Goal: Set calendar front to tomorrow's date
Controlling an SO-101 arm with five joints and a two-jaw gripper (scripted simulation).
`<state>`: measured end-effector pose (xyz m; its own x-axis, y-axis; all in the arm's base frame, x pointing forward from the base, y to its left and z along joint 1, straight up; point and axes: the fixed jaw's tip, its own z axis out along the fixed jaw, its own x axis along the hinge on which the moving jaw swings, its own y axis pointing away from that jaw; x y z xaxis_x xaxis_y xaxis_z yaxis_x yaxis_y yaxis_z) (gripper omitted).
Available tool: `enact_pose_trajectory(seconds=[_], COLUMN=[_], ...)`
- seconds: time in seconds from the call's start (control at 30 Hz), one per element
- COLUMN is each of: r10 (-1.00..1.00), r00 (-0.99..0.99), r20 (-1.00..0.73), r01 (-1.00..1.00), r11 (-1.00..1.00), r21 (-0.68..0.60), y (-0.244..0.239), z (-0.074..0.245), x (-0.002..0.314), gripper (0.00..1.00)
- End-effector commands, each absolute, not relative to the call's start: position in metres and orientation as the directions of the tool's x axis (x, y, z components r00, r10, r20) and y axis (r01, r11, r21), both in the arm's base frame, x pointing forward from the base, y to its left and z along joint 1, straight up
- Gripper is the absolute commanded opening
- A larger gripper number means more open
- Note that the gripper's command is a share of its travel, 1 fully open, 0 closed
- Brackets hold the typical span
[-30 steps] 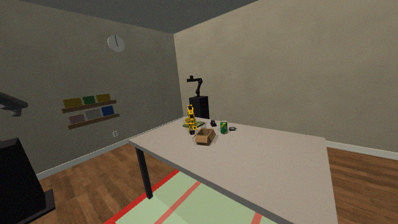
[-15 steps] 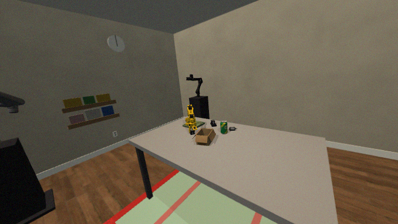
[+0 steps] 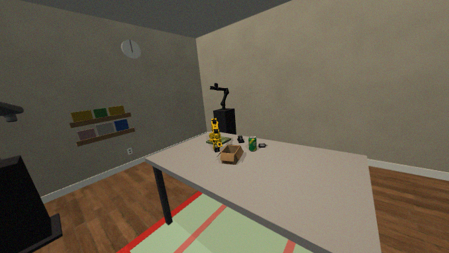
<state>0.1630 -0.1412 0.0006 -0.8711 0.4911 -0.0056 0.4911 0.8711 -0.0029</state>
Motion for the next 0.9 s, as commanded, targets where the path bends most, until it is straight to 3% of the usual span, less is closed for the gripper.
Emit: enact_pose_trajectory(seconds=[0.0,0.33,0.87], r10=[0.490,0.490,0.490], r00=[-0.872,-0.872,-0.872], r20=[0.012,0.012,0.012], r01=[0.490,0.490,0.490], r11=[0.872,0.872,0.872], r21=[0.003,0.003,0.003], y=[-0.1408,-0.1408,-0.1416], z=[-0.0033,-0.0033,0.0046], x=[0.1604,0.1604,0.1612], gripper=[0.13,0.01,0.00])
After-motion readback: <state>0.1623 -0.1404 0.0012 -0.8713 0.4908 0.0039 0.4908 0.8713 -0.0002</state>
